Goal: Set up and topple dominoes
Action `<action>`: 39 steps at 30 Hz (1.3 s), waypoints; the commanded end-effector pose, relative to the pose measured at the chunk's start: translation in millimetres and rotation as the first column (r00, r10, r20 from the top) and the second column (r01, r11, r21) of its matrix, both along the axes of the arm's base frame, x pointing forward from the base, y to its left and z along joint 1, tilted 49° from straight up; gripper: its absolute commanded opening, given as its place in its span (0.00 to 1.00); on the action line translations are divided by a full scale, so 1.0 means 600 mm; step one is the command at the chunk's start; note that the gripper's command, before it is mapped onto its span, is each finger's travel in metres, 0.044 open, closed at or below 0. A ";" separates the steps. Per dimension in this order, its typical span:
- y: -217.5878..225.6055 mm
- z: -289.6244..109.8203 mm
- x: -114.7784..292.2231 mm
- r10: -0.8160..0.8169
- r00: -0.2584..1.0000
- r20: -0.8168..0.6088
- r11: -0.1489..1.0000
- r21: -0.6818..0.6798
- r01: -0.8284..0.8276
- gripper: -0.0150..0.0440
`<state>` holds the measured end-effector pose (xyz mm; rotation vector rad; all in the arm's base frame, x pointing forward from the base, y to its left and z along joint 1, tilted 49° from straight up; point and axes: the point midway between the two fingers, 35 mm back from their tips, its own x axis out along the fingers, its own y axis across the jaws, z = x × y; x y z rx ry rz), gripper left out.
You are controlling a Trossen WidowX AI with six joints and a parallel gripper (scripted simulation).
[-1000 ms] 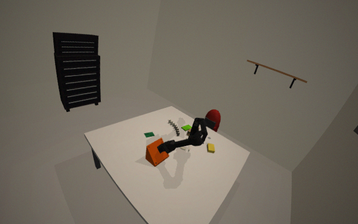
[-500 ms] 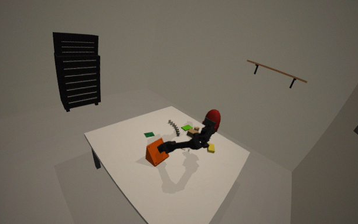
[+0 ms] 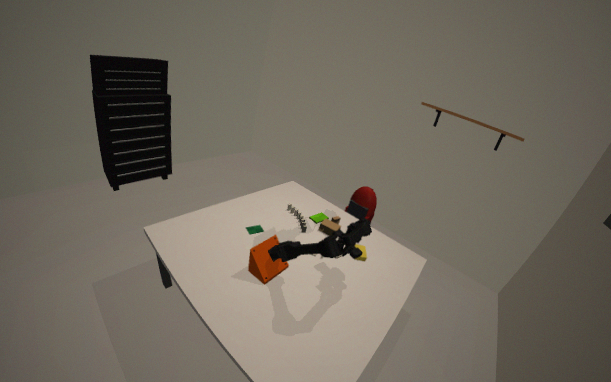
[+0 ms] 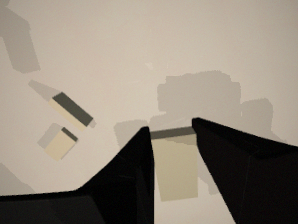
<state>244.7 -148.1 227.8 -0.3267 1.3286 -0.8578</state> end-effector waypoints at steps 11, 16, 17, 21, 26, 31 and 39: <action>-0.022 -0.059 0.016 0.015 0.976 0.217 0.988 0.150 -0.048 0.44; -0.032 -0.073 0.025 0.032 0.952 0.305 0.980 0.176 -0.090 0.44; -0.034 -0.075 0.026 0.036 0.946 0.322 0.979 0.180 -0.099 0.44; -0.043 -0.083 0.033 0.058 0.918 0.392 0.973 0.184 -0.140 0.44; -0.053 -0.087 0.040 0.093 0.875 0.476 0.966 0.171 -0.195 0.44; -0.063 -0.088 0.044 0.137 0.822 0.553 0.958 0.138 -0.253 0.44; -0.077 -0.082 0.045 0.231 0.722 0.652 0.939 0.045 -0.340 0.44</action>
